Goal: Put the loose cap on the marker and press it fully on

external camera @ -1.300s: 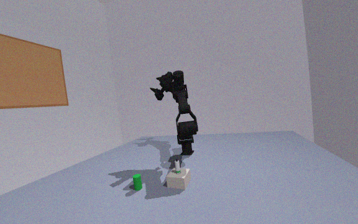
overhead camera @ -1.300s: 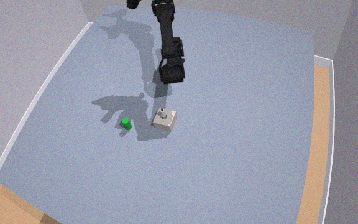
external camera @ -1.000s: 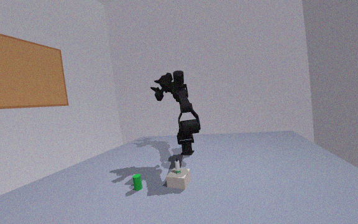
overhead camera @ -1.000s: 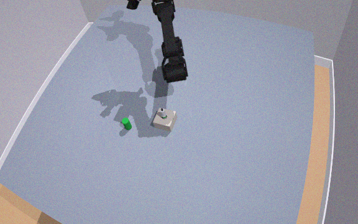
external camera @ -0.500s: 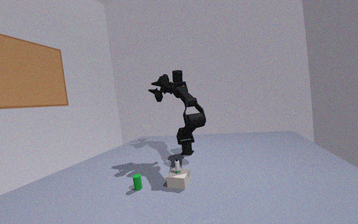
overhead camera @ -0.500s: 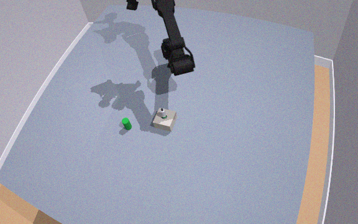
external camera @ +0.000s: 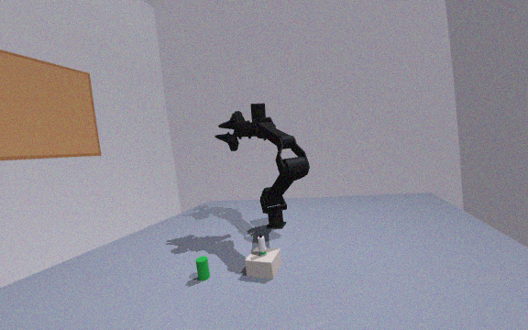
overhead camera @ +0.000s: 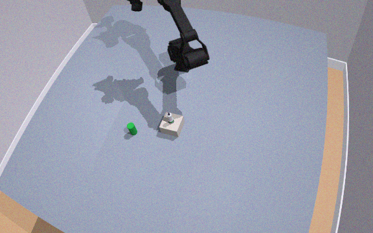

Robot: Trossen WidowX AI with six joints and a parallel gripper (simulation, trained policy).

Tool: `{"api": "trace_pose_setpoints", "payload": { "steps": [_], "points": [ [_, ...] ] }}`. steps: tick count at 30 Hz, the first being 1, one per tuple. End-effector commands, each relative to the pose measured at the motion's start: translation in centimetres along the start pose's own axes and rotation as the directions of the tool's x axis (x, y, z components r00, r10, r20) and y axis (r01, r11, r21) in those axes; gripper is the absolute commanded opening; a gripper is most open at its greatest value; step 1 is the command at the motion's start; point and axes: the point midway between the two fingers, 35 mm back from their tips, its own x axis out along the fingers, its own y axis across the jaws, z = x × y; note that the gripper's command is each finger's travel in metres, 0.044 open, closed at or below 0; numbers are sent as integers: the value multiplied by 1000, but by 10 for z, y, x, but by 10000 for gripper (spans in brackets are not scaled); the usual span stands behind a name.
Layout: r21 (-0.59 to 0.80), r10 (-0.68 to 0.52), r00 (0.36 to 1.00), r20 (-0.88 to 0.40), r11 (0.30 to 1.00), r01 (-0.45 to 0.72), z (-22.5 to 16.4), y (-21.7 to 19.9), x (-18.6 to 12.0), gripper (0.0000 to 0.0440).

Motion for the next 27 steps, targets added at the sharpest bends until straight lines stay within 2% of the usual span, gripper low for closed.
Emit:
{"api": "trace_pose_setpoints", "payload": {
  "steps": [1,13,27],
  "points": [
    [5,40,999,6,999,-40,-1,1,5,303],
    [16,161,987,27,987,-162,-5,11,20,319],
    [16,303,952,52,953,-304,-10,27,39,318]
  ]
}}
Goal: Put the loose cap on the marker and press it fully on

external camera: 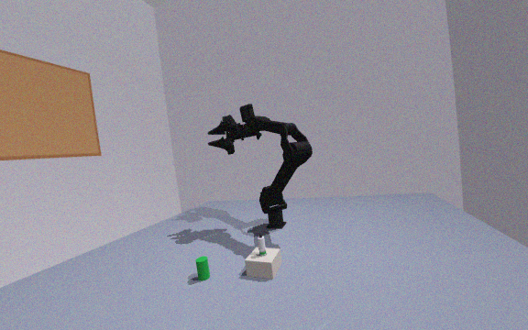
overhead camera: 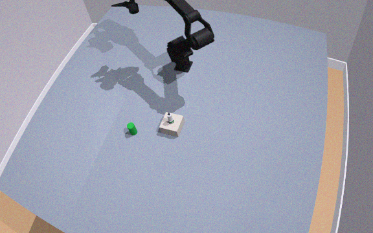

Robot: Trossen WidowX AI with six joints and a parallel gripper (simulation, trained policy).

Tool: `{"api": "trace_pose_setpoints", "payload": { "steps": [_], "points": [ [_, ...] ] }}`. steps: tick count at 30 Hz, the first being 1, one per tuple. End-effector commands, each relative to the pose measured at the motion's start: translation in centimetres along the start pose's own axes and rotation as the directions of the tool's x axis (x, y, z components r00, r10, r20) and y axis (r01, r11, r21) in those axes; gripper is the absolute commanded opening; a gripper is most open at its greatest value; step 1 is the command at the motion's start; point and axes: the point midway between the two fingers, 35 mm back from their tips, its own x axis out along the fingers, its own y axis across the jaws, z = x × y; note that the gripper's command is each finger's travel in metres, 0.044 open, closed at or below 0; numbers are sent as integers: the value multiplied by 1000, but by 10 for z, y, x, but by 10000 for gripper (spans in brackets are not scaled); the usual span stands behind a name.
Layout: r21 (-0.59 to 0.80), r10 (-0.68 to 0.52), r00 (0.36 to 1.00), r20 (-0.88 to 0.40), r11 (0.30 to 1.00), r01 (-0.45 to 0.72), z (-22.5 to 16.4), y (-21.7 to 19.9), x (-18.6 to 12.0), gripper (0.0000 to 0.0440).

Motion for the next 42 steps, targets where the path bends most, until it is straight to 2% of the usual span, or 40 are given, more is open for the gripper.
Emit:
{"api": "trace_pose_setpoints", "payload": {
  "steps": [1,22,42],
  "points": [
    [1,39,999,2,999,-39,-3,1,7,318],
    [-16,264,964,26,964,-264,-14,24,46,316],
    [-61,477,879,30,878,-474,-24,58,85,314]
  ]
}}
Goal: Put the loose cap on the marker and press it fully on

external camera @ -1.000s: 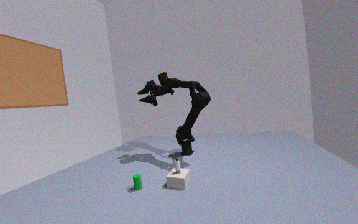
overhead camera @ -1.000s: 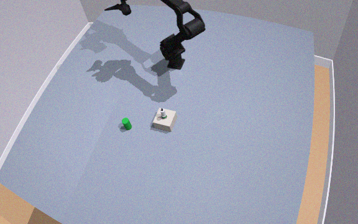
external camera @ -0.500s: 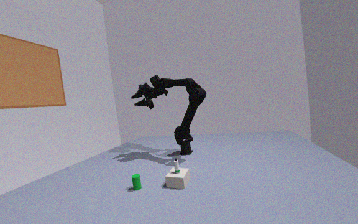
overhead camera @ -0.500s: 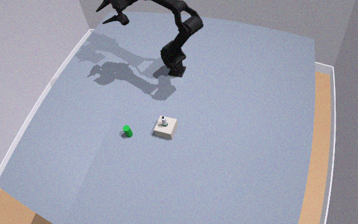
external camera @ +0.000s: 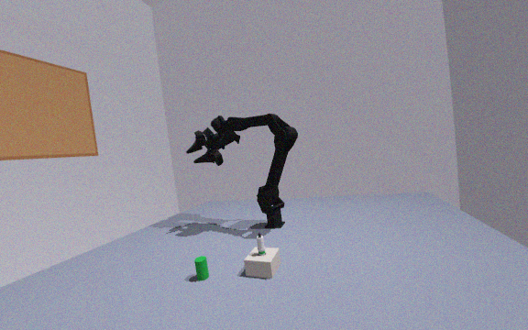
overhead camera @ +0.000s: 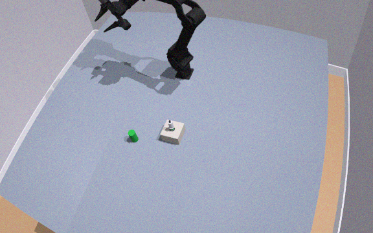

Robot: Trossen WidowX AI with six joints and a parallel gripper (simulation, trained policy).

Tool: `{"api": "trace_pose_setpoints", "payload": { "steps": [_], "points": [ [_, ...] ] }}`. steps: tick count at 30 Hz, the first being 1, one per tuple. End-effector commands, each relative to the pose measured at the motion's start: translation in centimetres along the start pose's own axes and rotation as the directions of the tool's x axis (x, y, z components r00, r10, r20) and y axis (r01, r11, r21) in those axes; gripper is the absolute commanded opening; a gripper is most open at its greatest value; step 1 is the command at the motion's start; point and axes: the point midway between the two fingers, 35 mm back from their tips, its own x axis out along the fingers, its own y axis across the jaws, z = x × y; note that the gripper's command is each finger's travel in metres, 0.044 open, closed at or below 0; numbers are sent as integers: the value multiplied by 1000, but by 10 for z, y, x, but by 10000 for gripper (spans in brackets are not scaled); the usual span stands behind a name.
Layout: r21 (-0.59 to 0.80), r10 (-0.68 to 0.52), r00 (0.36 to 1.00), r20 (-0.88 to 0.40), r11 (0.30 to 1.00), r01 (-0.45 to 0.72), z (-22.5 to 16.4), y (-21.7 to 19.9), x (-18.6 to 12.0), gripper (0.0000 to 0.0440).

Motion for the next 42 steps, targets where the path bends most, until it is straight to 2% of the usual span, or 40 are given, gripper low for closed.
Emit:
{"api": "trace_pose_setpoints", "payload": {
  "steps": [1,21,42],
  "points": [
    [-8,45,999,-2,999,-45,-4,2,11,314],
    [-68,275,961,-13,959,-276,-12,27,63,312],
    [-143,489,870,-57,859,-492,-15,63,112,311]
  ]
}}
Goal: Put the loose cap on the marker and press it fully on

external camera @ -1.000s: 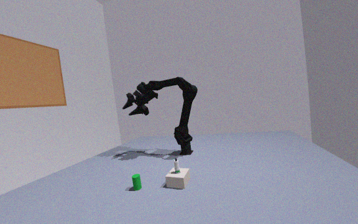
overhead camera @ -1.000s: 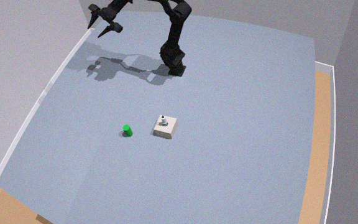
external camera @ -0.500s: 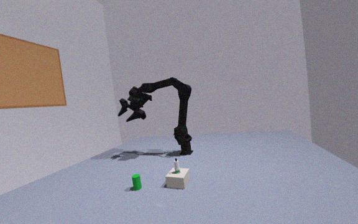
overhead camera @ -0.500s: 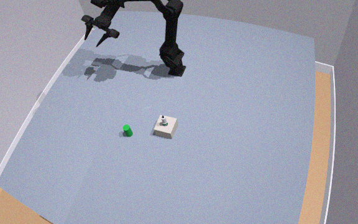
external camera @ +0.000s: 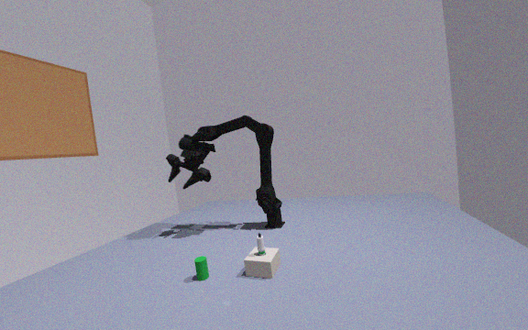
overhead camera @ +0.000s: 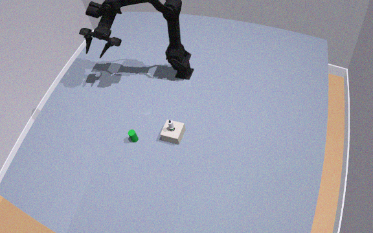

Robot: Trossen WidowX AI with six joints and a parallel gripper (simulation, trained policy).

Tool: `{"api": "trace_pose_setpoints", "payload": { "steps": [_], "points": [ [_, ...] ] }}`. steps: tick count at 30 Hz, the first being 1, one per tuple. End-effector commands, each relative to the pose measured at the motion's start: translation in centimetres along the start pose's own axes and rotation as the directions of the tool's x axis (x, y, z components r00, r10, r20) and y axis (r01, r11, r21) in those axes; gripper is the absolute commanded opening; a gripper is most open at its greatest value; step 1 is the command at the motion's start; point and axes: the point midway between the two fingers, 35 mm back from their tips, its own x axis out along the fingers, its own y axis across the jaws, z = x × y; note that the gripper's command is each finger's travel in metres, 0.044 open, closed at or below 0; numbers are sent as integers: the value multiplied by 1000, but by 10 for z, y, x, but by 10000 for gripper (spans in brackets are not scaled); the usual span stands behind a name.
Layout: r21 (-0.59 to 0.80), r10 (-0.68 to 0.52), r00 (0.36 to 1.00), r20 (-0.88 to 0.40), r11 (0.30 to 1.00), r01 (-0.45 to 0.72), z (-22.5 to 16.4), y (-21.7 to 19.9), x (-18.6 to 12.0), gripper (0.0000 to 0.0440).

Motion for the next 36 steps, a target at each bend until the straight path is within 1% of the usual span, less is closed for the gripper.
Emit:
{"api": "trace_pose_setpoints", "payload": {
  "steps": [1,17,36],
  "points": [
    [-16,45,999,-7,999,-45,-1,1,12,311],
    [-83,204,978,-43,975,-207,5,13,53,310],
    [-156,352,929,-110,918,-366,17,29,95,310]
  ]
}}
